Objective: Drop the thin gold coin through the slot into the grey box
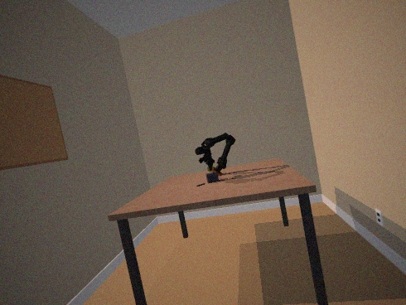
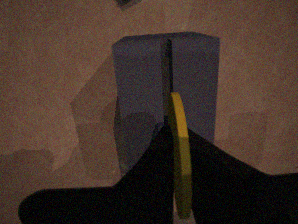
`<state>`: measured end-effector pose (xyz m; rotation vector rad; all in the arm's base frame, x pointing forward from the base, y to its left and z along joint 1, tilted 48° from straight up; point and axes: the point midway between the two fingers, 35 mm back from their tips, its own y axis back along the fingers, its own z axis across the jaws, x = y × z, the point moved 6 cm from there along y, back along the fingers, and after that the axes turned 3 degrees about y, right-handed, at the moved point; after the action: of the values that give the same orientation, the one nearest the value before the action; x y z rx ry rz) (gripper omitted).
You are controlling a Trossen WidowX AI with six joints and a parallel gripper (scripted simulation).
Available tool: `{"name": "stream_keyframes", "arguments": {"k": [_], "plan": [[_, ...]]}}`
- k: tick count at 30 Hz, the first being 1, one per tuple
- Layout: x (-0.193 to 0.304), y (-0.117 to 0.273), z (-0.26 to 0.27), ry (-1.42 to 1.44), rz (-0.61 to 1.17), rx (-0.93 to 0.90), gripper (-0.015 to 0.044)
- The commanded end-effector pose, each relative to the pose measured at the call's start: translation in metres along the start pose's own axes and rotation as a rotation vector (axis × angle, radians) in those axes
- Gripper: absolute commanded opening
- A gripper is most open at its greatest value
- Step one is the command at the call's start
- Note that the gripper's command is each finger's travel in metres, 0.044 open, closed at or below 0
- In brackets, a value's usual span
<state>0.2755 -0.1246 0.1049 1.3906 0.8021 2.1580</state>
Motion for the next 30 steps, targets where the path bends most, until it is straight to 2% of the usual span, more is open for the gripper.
{"name": "stream_keyframes", "arguments": {"k": [1,18,24,30], "plan": [[0.0006,-0.0026,-0.0003,-0.004,0.005,-0.003,0.0000],[0.0008,-0.0100,-0.0004,-0.005,0.005,-0.003,0.0000],[0.0002,-0.0078,-0.0001,0.000,0.000,0.000,0.0157],[0.0002,-0.0078,-0.0001,0.000,0.000,0.000,0.0161]]}}
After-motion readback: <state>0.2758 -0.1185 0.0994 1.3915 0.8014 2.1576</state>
